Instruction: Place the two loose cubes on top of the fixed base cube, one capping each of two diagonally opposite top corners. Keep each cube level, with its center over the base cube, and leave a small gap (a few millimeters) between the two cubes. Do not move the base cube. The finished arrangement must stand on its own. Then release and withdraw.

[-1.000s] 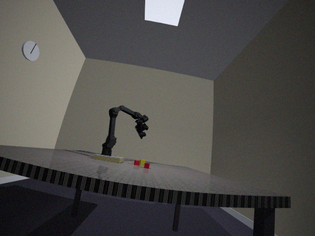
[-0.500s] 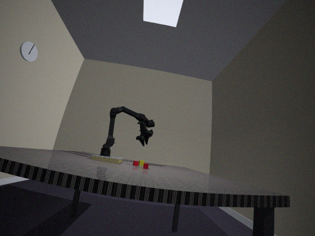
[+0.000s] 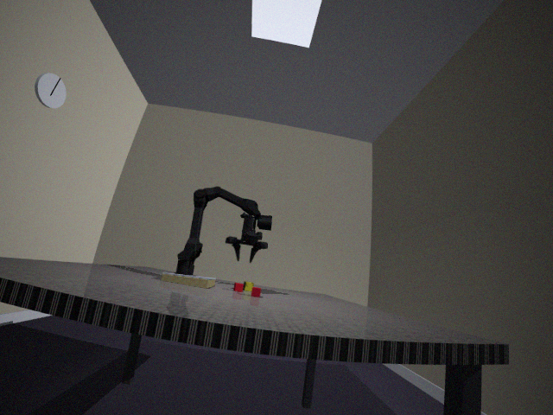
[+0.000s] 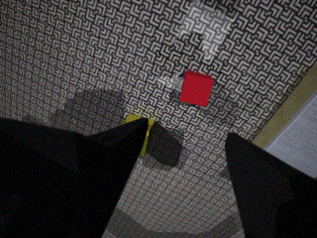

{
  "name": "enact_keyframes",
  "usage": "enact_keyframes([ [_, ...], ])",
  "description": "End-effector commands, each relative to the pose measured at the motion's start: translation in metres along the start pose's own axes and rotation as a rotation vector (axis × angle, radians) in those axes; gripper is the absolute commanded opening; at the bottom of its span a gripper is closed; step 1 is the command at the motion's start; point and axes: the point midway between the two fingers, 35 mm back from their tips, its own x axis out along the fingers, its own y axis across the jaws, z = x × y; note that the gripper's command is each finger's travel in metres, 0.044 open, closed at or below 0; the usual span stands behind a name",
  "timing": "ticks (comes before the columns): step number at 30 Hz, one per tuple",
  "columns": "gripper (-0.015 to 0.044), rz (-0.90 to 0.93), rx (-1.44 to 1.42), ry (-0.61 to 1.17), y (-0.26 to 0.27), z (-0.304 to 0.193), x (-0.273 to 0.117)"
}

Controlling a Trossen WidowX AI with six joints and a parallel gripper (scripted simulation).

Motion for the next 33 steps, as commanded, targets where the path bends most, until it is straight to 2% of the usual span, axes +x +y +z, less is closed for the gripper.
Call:
enact_keyframes([
  [1, 0.0265, -0.032, 0.048, -0.003, -0.008, 0.005, 0.003],
  [6, 0.0265, -0.032, 0.047, -0.003, -0.008, 0.005, 0.008],
  [14, 0.0265, -0.032, 0.048, -0.003, -0.01, 0.005, 0.064],
  [33, 0.0265, -0.032, 0.048, -0.003, -0.011, 0.005, 0.091],
])
